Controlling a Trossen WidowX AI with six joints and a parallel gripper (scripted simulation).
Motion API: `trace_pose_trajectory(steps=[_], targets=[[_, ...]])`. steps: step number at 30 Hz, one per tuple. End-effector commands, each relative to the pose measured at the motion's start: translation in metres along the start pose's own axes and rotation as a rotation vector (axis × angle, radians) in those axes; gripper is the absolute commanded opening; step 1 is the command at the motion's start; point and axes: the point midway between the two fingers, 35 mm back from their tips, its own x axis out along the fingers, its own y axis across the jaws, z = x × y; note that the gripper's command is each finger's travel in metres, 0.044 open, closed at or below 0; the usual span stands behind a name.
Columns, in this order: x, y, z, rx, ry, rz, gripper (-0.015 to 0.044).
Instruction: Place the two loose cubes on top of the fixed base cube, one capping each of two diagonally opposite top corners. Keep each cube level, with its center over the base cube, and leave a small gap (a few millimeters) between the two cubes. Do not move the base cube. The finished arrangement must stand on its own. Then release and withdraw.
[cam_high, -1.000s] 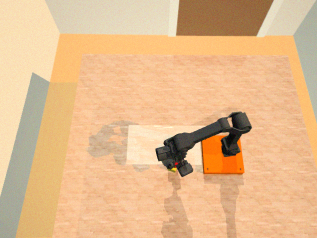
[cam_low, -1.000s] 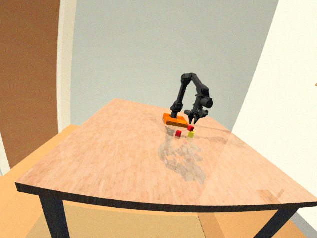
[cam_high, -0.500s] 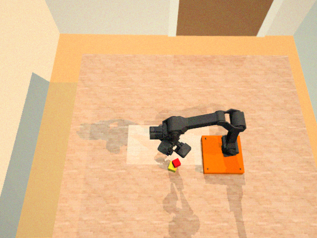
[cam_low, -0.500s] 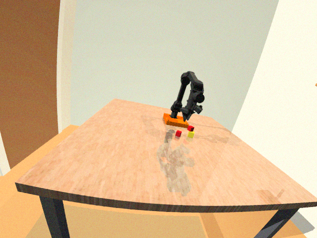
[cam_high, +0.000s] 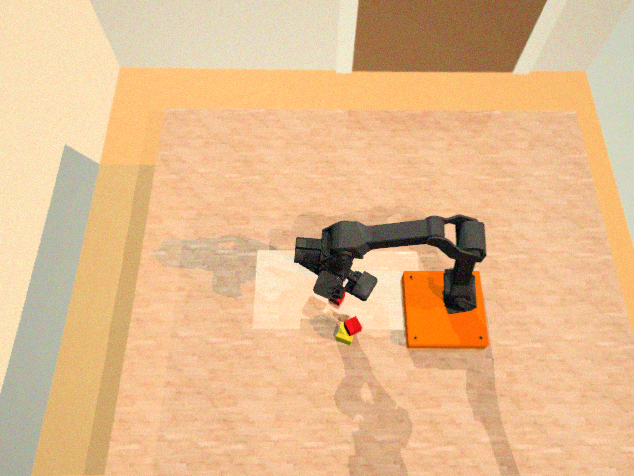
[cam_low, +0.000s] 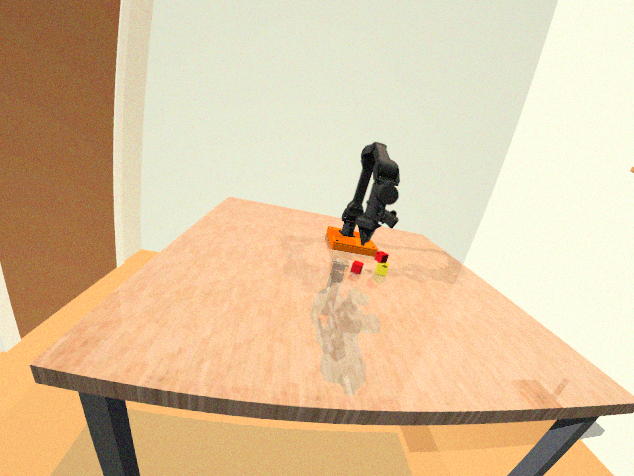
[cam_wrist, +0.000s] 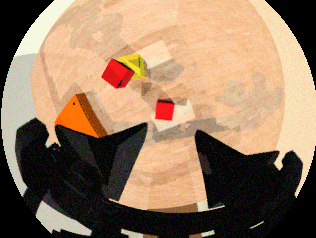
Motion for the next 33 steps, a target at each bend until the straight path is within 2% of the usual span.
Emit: trace_pose_trajectory(steps=[1,33], targets=[[0.039,0.007,-0.003,-0.007,0.012,0.033,0.0265],[0.085,0.009,-0.004,-0.007,0.012,0.033,0.0265]])
